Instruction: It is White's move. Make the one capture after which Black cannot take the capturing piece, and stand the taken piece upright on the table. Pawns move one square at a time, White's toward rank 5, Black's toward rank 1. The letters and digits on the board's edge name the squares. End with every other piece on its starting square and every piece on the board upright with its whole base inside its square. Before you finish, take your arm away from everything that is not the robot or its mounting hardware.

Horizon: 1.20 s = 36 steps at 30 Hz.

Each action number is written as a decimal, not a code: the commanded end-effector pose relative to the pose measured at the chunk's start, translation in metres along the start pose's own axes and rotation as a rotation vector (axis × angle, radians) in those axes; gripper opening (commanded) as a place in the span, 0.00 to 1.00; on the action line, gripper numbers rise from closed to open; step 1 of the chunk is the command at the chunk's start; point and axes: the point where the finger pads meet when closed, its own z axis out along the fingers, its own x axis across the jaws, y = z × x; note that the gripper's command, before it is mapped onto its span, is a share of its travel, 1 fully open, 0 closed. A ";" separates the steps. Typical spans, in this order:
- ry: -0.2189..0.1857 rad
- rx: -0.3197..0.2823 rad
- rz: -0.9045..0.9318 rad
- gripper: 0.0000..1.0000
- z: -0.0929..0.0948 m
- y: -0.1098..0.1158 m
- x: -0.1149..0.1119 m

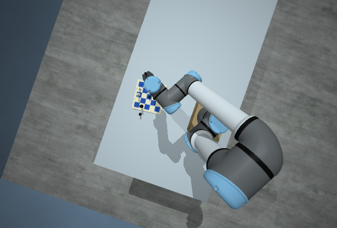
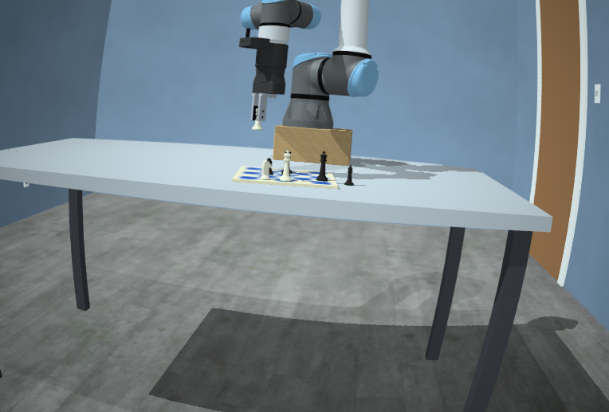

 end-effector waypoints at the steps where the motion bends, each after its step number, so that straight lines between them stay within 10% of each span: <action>1: 0.000 -0.002 0.000 0.00 -0.004 0.000 0.000; 17: 0.000 -0.002 0.060 0.00 -0.006 -0.007 -0.004; 36: 0.000 -0.001 0.598 0.00 -0.008 -0.066 -0.052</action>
